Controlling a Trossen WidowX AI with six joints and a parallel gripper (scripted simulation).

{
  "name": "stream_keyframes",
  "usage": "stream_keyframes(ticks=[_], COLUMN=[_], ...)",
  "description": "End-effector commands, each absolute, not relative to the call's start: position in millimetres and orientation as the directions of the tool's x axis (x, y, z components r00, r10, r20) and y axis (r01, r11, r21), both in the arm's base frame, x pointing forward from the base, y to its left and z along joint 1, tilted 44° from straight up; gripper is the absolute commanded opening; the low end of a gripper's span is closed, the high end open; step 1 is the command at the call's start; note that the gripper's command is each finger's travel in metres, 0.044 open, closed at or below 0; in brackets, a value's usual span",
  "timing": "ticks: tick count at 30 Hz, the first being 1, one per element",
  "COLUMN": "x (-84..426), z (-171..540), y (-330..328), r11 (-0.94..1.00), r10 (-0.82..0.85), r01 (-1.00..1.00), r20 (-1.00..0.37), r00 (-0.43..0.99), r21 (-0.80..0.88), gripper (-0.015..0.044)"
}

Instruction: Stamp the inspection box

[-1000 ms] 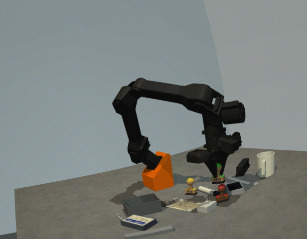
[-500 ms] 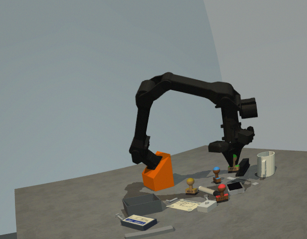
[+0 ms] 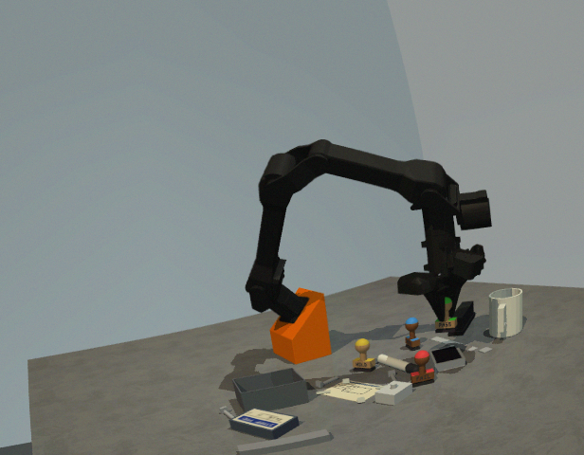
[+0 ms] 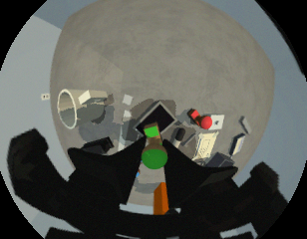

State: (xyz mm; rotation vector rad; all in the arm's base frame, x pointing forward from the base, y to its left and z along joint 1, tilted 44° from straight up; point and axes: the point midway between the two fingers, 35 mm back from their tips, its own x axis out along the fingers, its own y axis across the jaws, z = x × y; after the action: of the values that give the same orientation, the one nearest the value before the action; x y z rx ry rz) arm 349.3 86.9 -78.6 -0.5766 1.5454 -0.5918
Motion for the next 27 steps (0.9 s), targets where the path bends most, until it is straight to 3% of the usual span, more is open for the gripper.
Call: stream_keyframes(ticks=[1,27], x=[348.5,347.8], z=[-81.7,-94.3], y=[84.7,73.0], r11=[0.738,0.738], r10=[-0.674,-0.675], r01=[-0.014,-0.015], r20=[-0.736,-0.736], r00=[-0.055,-0.055], r21=[-0.675,-0.675], gripper=[0.0,0.0])
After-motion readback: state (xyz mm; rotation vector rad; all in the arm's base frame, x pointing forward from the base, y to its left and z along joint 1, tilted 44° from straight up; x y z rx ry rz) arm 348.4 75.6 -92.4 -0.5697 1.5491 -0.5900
